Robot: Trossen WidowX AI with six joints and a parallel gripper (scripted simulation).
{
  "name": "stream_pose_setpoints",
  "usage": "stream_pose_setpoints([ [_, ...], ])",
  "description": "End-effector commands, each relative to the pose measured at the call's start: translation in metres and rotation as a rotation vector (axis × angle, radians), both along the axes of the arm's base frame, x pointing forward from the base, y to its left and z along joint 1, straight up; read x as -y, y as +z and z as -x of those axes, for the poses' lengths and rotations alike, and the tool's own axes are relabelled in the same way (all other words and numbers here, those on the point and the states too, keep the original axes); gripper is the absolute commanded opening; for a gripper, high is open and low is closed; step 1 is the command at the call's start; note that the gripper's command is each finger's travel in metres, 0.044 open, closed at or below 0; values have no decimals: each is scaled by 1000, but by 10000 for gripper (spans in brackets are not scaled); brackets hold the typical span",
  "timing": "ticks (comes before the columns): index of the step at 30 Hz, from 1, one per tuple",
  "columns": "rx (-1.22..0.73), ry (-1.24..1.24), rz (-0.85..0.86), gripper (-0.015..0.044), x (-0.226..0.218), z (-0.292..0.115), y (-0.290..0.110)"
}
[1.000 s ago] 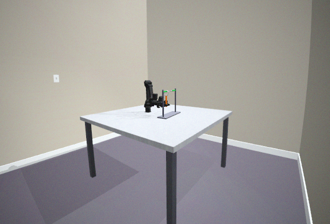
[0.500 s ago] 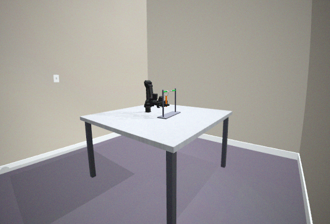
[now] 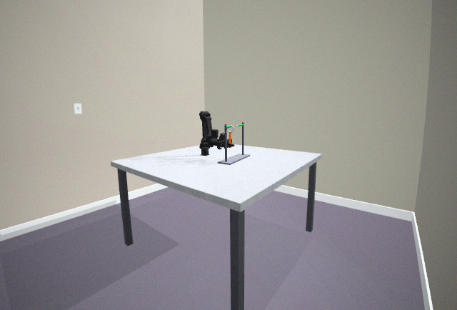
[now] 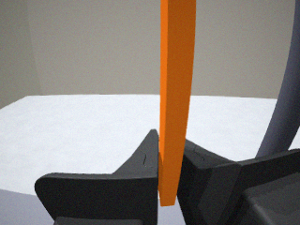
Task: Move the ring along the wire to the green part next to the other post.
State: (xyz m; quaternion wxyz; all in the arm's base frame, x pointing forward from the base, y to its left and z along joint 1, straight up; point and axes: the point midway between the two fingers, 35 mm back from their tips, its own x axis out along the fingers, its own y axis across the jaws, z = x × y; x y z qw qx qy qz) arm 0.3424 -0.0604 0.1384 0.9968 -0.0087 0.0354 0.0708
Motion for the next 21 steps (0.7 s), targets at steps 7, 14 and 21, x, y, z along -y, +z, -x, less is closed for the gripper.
stream_pose_setpoints([
  [7, 2, 0, -2, -150, 1, 0, 16],
  [14, 2, 0, -2, -150, 1, 0, 18],
  [21, 2, 0, -2, -150, 1, 0, 18],
])
